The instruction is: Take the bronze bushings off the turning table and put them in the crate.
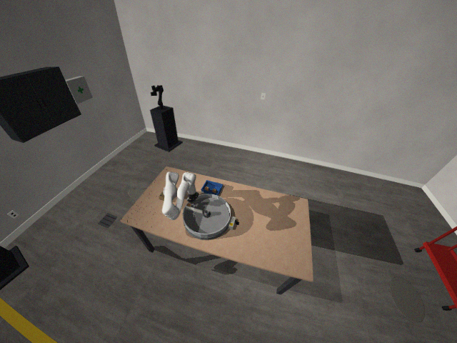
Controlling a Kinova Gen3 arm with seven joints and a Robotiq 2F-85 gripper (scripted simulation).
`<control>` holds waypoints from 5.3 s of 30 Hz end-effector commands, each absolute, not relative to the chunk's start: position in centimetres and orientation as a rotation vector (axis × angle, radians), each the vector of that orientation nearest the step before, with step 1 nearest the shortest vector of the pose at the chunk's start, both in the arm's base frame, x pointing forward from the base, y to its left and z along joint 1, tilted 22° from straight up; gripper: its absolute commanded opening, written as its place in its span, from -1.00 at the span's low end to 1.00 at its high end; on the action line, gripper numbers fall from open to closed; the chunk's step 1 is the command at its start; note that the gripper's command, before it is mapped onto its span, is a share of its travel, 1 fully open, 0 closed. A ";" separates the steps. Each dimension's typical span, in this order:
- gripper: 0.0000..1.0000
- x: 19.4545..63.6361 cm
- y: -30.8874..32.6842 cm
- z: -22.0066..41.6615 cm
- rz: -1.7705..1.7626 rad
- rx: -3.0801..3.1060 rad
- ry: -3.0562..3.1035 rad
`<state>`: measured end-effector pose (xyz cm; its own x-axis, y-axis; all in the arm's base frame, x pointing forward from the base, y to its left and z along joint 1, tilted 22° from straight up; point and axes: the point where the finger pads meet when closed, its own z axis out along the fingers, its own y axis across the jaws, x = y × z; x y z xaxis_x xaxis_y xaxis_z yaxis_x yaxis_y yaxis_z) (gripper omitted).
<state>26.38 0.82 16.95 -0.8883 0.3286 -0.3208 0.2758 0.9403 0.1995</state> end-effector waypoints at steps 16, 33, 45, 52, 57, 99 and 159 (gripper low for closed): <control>-1.00 26.4 0.9 17.0 0.215 0.440 2.741; -1.00 26.4 1.0 17.0 0.216 0.440 2.740; -1.00 26.4 1.0 17.0 0.216 0.440 2.740; -1.00 26.4 1.0 17.0 0.216 0.440 2.740; -1.00 26.4 1.0 17.0 0.216 0.440 2.740; -1.00 26.0 1.1 18.5 0.204 0.443 2.741; -1.00 25.1 0.9 20.6 0.204 0.443 2.741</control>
